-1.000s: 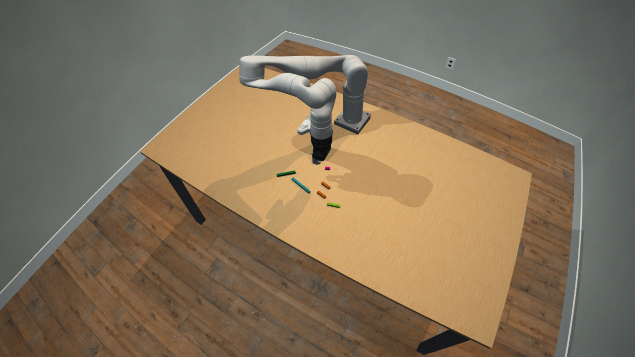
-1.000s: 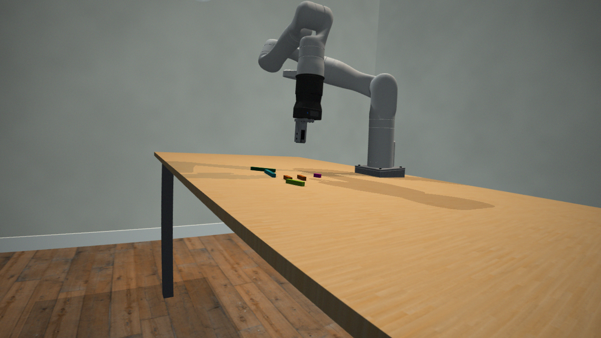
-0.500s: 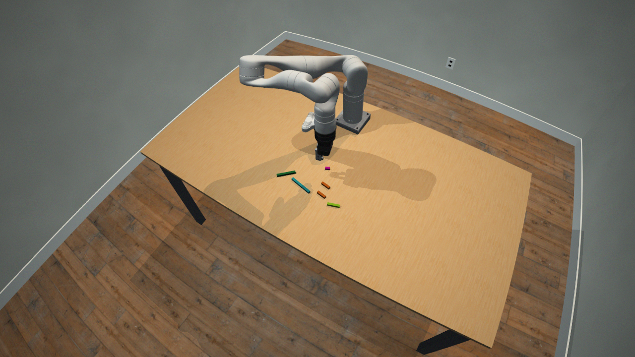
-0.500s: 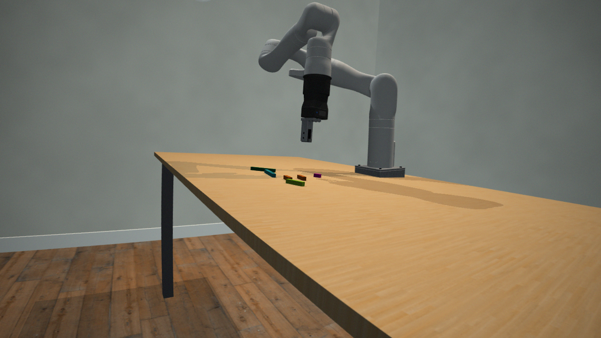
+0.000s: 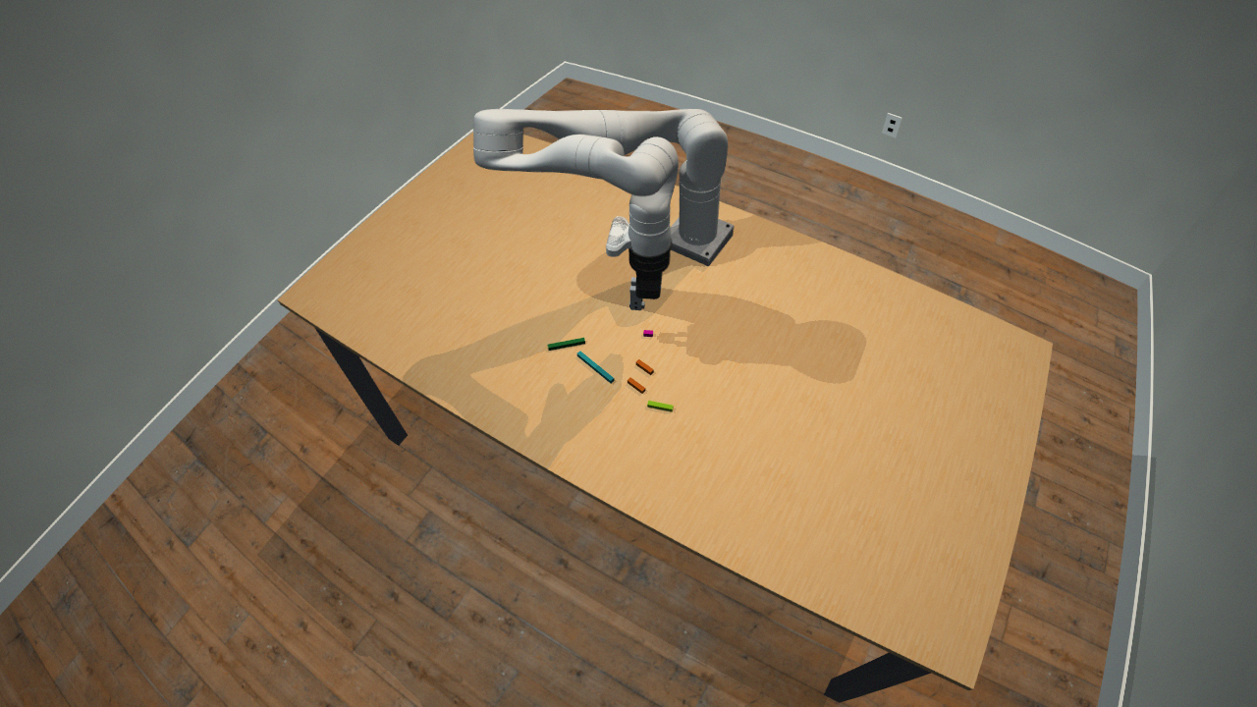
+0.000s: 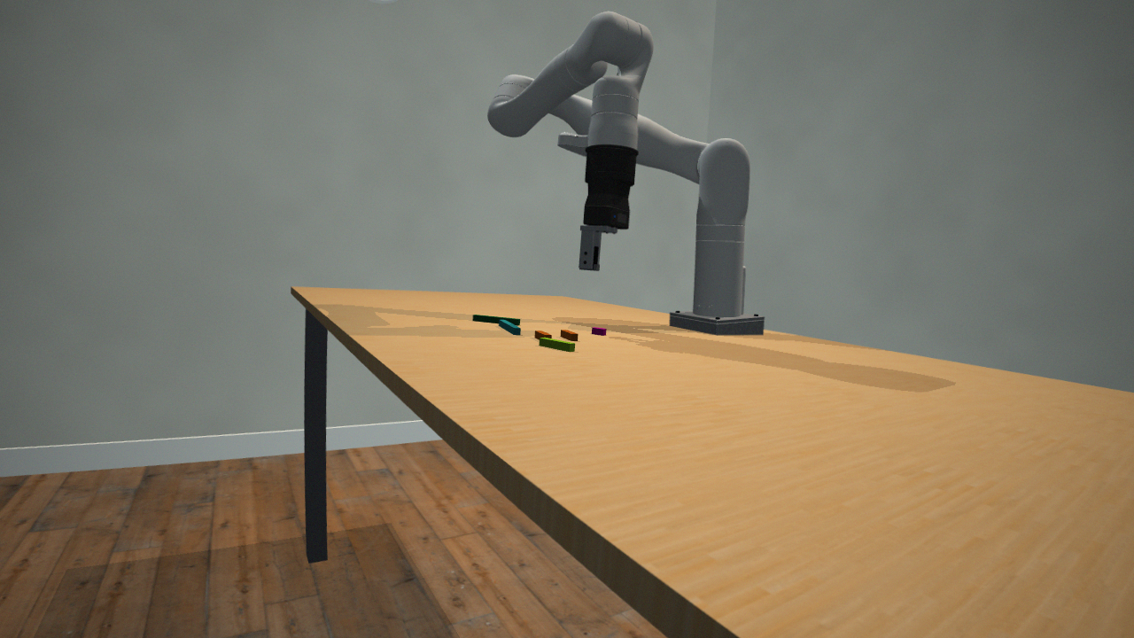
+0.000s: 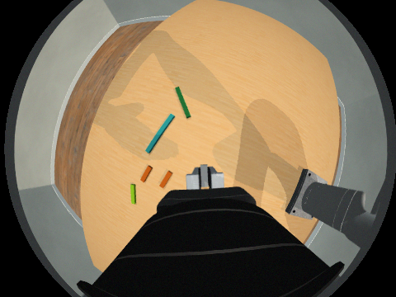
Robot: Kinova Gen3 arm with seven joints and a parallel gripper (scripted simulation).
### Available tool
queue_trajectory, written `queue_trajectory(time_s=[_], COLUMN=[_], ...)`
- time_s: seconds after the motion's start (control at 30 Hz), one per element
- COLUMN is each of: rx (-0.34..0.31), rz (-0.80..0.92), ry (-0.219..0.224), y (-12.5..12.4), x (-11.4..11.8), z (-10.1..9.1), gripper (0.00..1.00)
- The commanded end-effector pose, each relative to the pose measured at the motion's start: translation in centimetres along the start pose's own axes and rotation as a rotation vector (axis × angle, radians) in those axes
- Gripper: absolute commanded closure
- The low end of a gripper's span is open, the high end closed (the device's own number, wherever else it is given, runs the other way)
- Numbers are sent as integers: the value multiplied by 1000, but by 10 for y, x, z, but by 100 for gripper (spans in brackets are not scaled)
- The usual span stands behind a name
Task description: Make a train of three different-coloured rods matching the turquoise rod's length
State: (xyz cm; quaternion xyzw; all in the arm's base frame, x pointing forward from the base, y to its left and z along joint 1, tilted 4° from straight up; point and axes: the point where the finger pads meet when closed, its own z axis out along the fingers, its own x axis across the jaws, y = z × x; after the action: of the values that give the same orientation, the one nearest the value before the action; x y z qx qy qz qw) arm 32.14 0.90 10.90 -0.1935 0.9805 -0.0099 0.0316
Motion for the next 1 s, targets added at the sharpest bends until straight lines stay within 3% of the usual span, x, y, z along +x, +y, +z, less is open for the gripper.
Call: queue_trajectory(time_s=[0.0, 0.37, 0.8, 0.97], rx=[2, 1, 3, 4], rz=[-9, -9, -9, -9], ry=[5, 4, 4, 3], y=[-1, -1, -2, -2], x=[3, 3, 3, 3], z=[0, 9, 60, 71], gripper=[76, 76, 76, 76])
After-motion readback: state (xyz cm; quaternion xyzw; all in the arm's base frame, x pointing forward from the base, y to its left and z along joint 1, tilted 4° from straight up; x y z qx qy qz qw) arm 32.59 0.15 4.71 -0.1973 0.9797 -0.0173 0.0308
